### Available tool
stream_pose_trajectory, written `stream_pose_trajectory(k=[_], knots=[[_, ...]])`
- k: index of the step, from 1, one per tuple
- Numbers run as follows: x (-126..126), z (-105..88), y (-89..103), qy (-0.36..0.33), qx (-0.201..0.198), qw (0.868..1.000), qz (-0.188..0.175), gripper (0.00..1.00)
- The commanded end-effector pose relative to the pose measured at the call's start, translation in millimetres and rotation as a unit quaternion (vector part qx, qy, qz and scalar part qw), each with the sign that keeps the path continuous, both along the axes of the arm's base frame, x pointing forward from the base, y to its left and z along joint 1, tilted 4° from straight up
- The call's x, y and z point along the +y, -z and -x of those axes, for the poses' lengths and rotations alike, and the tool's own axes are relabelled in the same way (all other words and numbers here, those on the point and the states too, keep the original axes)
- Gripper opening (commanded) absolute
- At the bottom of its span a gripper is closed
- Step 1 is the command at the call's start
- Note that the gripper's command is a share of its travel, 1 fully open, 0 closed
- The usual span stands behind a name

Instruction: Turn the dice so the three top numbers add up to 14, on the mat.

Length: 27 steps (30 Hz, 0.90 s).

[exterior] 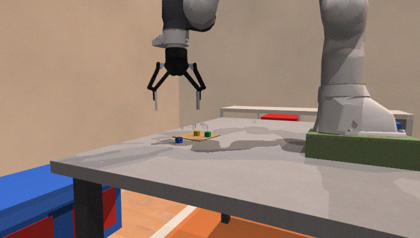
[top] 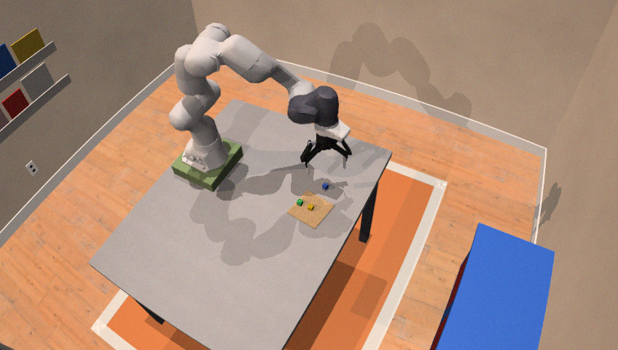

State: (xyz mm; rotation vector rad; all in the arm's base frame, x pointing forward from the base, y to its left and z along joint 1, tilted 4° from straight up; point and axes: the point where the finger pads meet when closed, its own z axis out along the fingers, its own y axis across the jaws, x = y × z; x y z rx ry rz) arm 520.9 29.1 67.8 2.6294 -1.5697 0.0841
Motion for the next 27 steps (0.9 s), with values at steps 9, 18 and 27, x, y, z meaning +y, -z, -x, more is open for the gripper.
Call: stream_pose_trajectory(k=[9, 18, 27], knots=[[-0.7, 1.1, 6.2, -0.150, 0.014, 0.989, -0.007, 1.00], [-1.3, 1.7, 9.2, -0.208, 0.019, 0.978, -0.006, 1.00], [-1.9, 2.5, 13.7, -0.293, 0.026, 0.956, -0.006, 1.00]])
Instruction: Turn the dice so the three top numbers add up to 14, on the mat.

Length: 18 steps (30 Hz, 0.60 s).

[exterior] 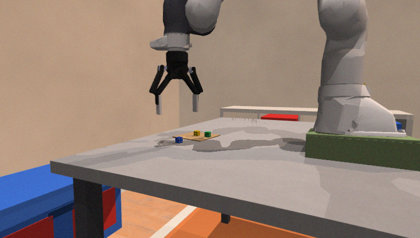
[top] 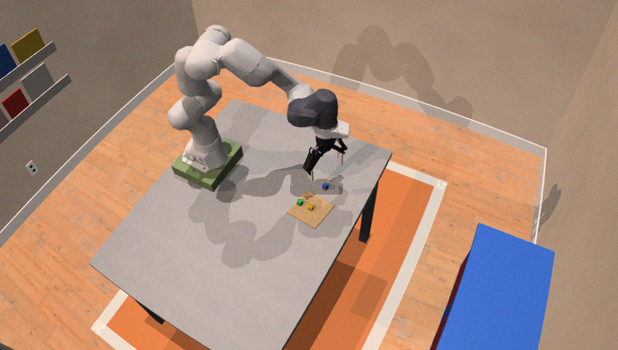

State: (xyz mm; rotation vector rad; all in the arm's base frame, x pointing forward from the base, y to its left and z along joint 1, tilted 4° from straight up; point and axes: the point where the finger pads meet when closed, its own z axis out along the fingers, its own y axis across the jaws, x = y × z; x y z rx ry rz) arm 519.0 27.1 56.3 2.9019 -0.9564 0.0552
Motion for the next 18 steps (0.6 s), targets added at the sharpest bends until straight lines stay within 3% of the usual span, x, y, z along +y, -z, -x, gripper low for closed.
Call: stream_pose_trajectory(k=[1, 5, 6, 18], knots=[[0.0, 0.7, 2.7, -0.086, 0.008, 0.996, -0.007, 1.00], [-0.1, 0.9, 3.7, -0.105, 0.010, 0.994, -0.007, 1.00], [-0.1, 0.9, 3.7, -0.105, 0.010, 0.994, -0.007, 0.21], [-0.1, 0.9, 3.7, -0.105, 0.010, 0.994, -0.007, 0.21]])
